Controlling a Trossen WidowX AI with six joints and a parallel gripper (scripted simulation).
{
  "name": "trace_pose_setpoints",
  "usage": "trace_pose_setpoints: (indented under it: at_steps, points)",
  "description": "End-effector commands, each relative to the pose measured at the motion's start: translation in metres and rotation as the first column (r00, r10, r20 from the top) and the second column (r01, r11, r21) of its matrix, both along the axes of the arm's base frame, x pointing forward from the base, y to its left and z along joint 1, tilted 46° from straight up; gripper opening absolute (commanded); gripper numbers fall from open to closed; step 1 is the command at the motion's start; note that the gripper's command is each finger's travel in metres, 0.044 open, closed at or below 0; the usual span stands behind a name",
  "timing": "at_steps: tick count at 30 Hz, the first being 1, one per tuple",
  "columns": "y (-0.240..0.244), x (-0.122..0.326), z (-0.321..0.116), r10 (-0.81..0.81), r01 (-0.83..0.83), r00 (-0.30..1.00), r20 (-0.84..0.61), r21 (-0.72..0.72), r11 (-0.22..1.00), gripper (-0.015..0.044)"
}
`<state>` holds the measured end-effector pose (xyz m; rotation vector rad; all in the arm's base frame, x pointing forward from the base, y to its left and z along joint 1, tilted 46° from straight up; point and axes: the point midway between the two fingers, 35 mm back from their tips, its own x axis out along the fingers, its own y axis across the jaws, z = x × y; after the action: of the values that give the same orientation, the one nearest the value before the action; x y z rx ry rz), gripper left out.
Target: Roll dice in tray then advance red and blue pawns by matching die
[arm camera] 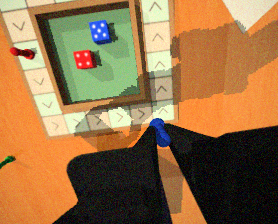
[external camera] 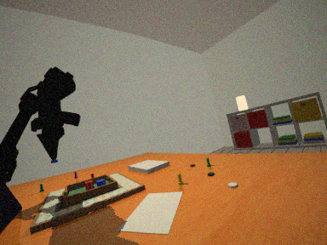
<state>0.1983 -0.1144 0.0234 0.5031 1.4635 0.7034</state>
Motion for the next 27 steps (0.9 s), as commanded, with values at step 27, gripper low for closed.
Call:
trace_pose_setpoints:
  at_steps: [27]
  points:
    - [0.046, 0.155, -0.065, 0.006, -0.006, 1.000, 0.012, 0.015, 1.000, 0.0000]
